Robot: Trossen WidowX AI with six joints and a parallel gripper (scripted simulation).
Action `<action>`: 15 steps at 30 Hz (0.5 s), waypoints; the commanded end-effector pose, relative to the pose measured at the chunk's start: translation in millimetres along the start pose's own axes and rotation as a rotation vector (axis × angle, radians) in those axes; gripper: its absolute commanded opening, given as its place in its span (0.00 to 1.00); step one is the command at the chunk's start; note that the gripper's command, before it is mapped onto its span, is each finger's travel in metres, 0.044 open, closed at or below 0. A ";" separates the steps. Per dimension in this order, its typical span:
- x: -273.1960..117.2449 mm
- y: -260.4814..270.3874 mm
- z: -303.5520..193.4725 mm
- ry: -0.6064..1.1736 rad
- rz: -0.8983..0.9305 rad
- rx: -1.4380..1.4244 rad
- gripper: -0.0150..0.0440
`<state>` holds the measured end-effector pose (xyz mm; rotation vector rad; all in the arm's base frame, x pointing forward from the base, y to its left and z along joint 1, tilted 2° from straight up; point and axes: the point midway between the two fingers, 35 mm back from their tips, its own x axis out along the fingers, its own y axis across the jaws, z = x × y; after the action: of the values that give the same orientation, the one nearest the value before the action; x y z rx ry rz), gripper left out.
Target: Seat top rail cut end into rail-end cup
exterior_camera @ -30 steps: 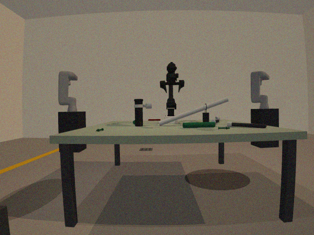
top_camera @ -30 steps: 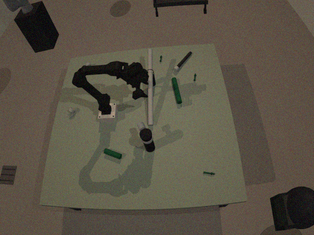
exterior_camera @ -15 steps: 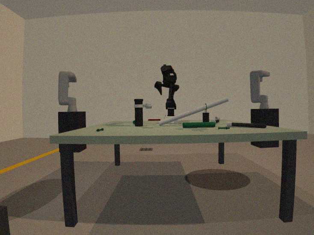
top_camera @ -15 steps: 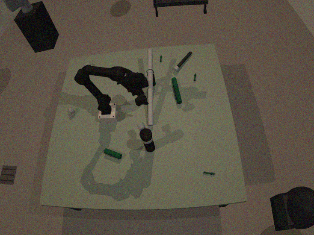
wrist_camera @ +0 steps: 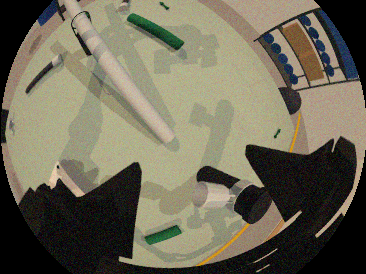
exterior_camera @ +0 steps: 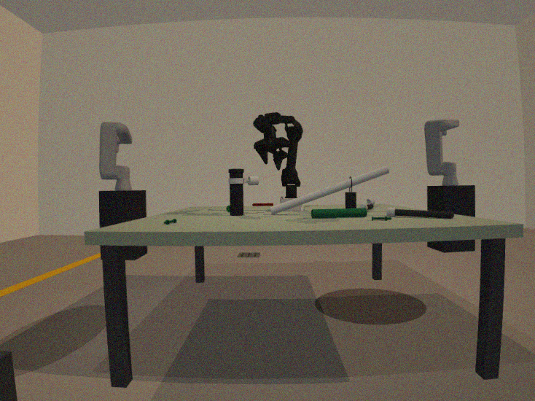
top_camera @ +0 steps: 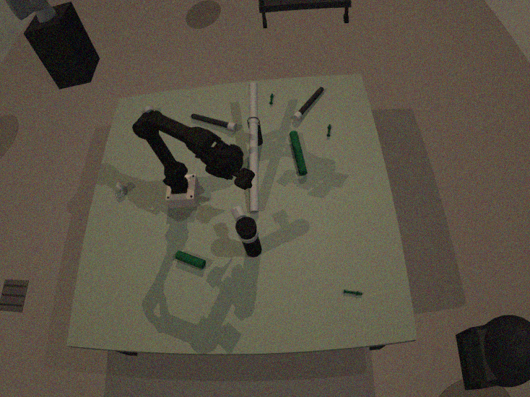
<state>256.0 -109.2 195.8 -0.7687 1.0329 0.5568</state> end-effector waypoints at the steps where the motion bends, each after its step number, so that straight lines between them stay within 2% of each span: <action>1: -12.7 -17.7 -59.5 -0.103 -0.002 -0.512 1.00; 15: -22.3 -21.1 -97.3 -0.154 -0.091 -1.037 1.00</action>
<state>228.3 -164.6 187.1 -1.2118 0.8019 0.9064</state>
